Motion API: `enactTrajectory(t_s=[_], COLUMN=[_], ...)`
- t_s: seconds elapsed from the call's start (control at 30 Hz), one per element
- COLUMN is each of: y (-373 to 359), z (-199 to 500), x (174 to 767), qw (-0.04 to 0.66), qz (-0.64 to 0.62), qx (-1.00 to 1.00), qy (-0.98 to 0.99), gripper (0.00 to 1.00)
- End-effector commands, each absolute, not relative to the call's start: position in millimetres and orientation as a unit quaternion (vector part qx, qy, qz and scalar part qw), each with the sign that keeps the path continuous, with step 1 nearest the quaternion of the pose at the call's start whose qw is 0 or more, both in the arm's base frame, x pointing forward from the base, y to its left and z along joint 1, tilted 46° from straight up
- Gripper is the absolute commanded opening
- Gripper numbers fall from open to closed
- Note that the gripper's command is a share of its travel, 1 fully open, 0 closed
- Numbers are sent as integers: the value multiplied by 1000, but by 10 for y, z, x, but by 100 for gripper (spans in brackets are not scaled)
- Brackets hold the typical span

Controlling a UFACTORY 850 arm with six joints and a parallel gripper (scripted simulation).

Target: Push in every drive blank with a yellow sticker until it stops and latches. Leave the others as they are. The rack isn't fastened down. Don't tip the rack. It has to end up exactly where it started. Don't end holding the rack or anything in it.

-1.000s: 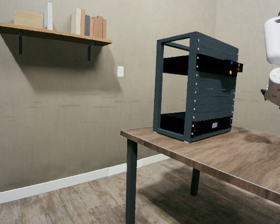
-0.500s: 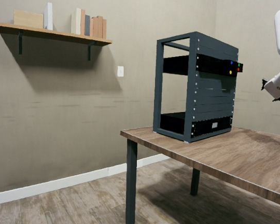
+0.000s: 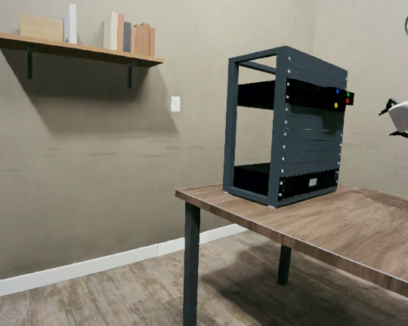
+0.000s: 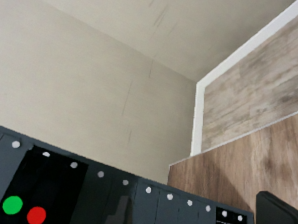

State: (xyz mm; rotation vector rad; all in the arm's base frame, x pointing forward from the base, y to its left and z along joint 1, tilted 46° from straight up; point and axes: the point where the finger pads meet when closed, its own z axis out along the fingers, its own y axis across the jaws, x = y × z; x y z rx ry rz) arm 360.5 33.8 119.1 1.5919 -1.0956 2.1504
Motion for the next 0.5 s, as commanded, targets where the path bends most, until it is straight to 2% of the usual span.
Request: enactTrajectory(t_s=[0.0,0.47], y=[541,1026], z=[1268,1410], x=[3657,3631], qw=[56,-90], qz=[734,698], qx=[570,621], qy=[-366,-345], gripper=[100,100])
